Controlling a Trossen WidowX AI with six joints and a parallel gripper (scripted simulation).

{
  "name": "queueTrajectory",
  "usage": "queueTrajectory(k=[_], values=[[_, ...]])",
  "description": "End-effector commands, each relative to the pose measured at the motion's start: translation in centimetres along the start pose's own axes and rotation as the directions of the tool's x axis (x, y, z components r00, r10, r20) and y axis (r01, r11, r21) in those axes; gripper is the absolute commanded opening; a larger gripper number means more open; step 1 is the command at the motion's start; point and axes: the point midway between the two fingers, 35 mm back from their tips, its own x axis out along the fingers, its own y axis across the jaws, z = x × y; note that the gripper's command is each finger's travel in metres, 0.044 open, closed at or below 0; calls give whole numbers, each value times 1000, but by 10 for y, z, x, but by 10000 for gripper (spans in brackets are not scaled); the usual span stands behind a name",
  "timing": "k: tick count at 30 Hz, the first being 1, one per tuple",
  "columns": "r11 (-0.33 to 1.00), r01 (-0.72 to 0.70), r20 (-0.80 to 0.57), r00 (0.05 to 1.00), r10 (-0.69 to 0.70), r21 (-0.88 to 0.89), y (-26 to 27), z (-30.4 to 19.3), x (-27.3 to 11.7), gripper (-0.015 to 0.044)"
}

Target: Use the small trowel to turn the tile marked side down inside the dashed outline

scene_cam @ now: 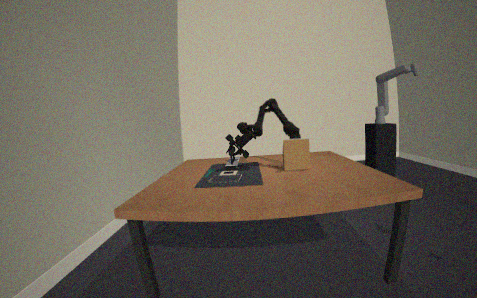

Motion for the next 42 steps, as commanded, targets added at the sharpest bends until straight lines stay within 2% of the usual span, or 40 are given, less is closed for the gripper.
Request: queueTrajectory(k=[1, 25, 42], values=[[1000, -8, 6, 1000, 8, 7, 0, 0, 4, 0], [1000, -8, 7, 1000, 8, 6, -26, 2, 27, 0], [1000, -7, 5, 1000, 7, 7, -23, -25, 26, 0]])
